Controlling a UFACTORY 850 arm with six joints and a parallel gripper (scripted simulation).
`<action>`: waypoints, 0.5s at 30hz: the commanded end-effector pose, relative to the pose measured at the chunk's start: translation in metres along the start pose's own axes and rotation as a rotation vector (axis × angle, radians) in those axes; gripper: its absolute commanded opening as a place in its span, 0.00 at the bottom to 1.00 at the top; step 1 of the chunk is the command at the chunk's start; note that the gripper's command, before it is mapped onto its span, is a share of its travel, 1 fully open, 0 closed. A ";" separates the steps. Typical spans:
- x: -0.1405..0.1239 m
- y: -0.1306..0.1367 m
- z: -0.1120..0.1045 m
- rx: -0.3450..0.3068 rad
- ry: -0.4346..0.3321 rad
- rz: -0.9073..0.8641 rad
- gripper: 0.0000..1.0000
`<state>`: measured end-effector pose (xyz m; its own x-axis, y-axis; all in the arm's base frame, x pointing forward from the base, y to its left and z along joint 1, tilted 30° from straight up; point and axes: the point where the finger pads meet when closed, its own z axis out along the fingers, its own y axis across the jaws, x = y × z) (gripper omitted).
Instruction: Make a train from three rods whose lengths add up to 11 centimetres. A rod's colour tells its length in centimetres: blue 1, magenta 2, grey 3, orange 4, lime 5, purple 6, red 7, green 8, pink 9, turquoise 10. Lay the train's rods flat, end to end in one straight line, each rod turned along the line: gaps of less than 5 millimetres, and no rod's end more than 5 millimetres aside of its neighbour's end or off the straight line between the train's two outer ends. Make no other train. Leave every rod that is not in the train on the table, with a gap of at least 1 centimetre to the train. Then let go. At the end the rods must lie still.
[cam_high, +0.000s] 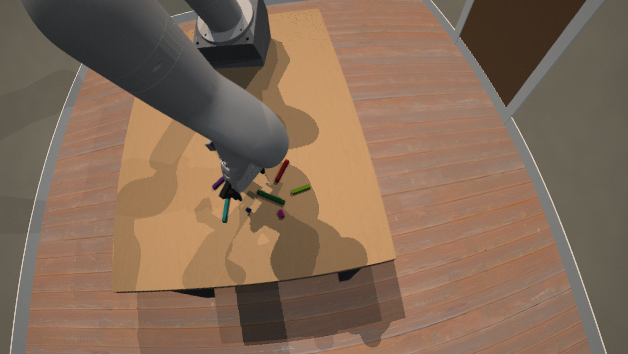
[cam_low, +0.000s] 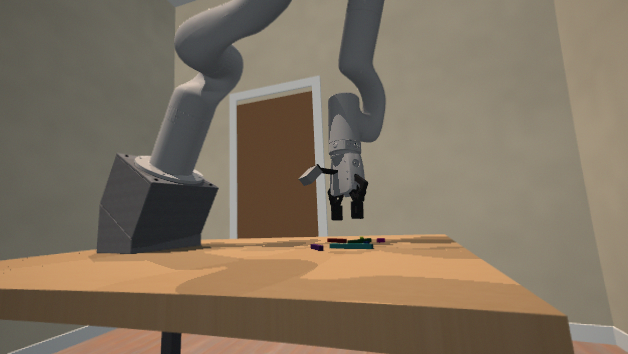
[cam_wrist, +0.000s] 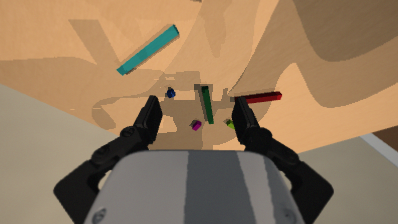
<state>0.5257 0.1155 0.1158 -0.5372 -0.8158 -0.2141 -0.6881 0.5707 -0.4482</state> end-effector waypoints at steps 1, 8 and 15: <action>0.039 -0.004 0.000 0.002 -0.039 0.003 1.00; 0.074 0.001 -0.002 -0.018 -0.051 0.008 1.00; 0.087 0.005 -0.004 -0.029 -0.058 0.012 1.00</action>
<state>0.4759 0.0518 0.0985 -0.5301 -0.8132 -0.2403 -0.6966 0.5792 -0.4233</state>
